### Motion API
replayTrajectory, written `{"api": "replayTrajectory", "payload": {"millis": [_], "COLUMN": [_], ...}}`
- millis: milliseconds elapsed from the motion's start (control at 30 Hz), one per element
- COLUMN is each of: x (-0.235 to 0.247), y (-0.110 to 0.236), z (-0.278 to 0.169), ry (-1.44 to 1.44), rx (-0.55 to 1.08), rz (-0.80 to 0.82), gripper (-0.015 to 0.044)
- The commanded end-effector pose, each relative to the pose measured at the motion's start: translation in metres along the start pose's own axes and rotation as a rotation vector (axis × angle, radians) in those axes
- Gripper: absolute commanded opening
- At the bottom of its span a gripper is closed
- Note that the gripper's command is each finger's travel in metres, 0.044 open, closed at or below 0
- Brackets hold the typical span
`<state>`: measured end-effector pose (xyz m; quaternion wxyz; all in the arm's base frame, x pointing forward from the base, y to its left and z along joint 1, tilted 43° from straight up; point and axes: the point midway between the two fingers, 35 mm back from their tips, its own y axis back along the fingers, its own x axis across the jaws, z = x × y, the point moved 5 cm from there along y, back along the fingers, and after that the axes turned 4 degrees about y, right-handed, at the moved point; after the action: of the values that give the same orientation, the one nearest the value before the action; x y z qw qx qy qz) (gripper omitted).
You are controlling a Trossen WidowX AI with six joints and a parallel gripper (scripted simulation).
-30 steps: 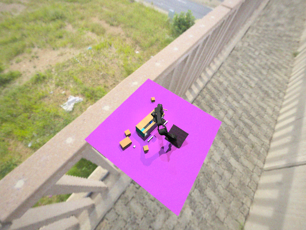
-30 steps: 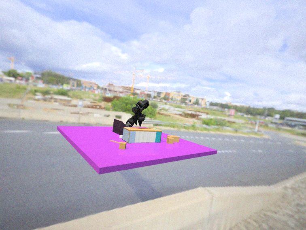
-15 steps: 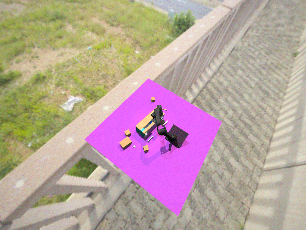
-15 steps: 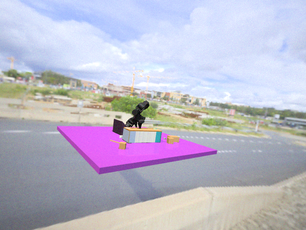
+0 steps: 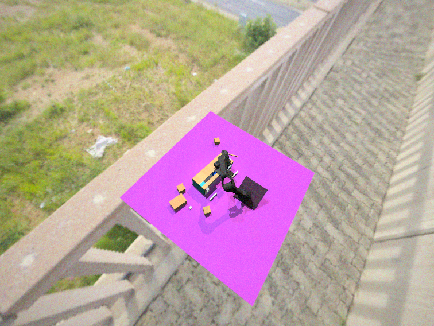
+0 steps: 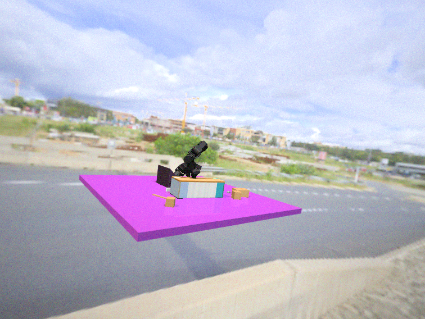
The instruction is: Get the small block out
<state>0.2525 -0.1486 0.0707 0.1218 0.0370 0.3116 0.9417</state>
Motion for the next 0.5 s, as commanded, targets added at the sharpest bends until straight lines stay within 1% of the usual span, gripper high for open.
{"api": "replayTrajectory", "payload": {"millis": [0,167,233,467], "x": [0.001,0.002,0.001,0.000], "y": [-0.008,-0.015,-0.011,-0.013], "z": [-0.002,-0.003,-0.001,0.008], "ry": [-0.011,-0.012,-0.003,-0.003], "rx": [-0.009,-0.012,-0.005,-0.006], "rz": [0.007,0.009,0.005,0.005], "gripper": [0.0400,0.0400,0.0400,0.0400]}}
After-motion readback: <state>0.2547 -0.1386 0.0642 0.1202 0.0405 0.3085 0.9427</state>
